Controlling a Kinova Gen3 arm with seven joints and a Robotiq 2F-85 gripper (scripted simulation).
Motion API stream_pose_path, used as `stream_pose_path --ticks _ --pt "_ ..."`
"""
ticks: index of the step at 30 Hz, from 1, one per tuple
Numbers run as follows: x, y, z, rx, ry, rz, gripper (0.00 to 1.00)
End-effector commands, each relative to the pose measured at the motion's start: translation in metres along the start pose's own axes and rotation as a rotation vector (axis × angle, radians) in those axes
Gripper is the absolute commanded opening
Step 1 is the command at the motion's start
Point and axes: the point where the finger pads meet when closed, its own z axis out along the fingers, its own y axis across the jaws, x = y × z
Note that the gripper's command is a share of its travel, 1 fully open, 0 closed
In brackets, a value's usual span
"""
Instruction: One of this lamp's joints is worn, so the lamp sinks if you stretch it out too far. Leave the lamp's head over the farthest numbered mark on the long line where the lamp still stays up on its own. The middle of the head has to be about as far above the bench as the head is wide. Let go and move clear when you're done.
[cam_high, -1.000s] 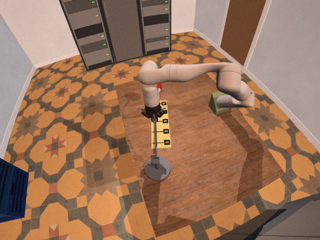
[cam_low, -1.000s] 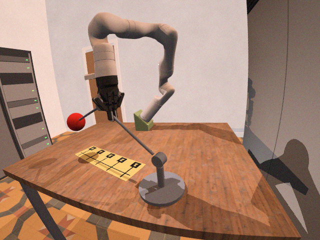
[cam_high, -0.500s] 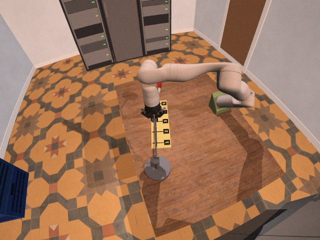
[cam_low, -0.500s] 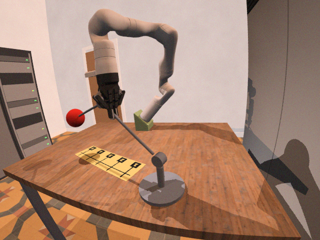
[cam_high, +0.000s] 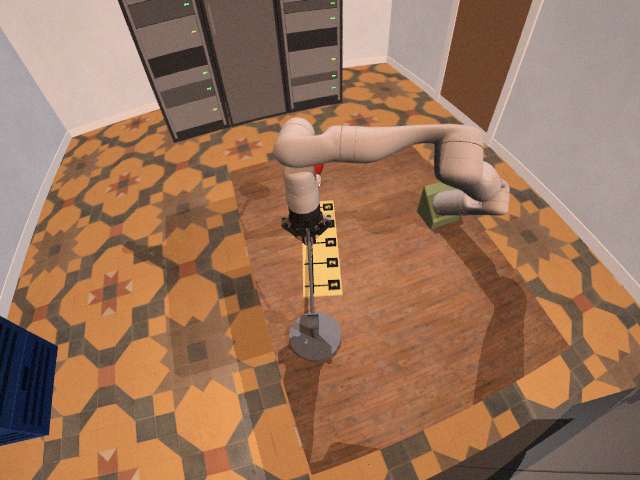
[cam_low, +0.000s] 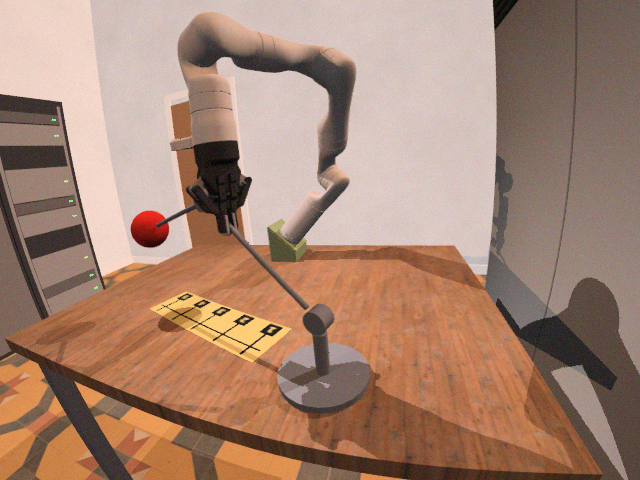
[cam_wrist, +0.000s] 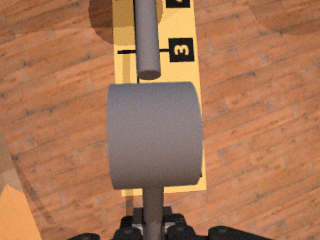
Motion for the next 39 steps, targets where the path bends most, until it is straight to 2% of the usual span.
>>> stream_pose_path --ticks 1,10,11,27,39 --pt "-0.008 -0.001 -0.01 0.019 -0.007 -0.013 0.0" --pt "-0.011 -0.002 -0.013 0.025 -0.009 -0.018 0.0" --pt "-0.01 -0.002 -0.013 0.024 -0.009 -0.017 1.0" --pt "-0.004 -0.001 -0.006 0.01 -0.004 -0.006 1.0" --pt "-0.004 0.001 -0.055 0.011 -0.003 -0.007 1.0"
